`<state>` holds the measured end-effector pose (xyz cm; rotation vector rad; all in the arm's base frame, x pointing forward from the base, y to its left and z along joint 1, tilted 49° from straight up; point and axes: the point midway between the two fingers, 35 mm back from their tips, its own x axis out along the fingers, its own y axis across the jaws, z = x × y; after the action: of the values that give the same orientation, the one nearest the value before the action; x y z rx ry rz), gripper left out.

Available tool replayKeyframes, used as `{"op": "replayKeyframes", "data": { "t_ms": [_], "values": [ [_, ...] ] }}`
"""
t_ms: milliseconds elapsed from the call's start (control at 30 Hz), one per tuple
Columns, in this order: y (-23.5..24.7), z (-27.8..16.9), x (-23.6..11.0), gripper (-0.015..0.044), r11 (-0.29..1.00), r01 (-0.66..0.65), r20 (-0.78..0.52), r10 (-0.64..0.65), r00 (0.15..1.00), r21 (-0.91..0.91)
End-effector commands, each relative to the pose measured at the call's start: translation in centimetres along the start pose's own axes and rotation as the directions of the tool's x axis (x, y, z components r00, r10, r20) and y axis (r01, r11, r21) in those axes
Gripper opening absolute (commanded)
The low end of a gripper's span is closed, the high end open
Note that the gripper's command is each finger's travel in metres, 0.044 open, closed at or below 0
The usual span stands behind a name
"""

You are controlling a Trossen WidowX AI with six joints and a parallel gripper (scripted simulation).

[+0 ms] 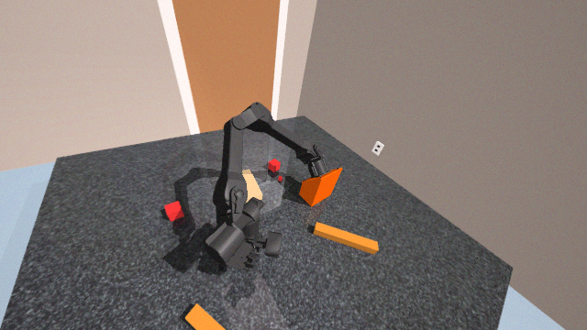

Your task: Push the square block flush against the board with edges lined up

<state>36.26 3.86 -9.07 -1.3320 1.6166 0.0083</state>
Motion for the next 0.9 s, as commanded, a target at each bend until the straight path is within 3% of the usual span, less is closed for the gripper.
{"op": "replayKeyframes", "data": {
  "t_ms": [0,867],
  "values": [
    [-0.1,-0.6,0.3,0.0000,1.000,-0.001,-0.011,0.001,1.000,-0.004],
    [-0.6,-2.4,0.3,0.0000,1.000,-0.001,-0.012,0.001,1.000,-0.004]
  ]
}}
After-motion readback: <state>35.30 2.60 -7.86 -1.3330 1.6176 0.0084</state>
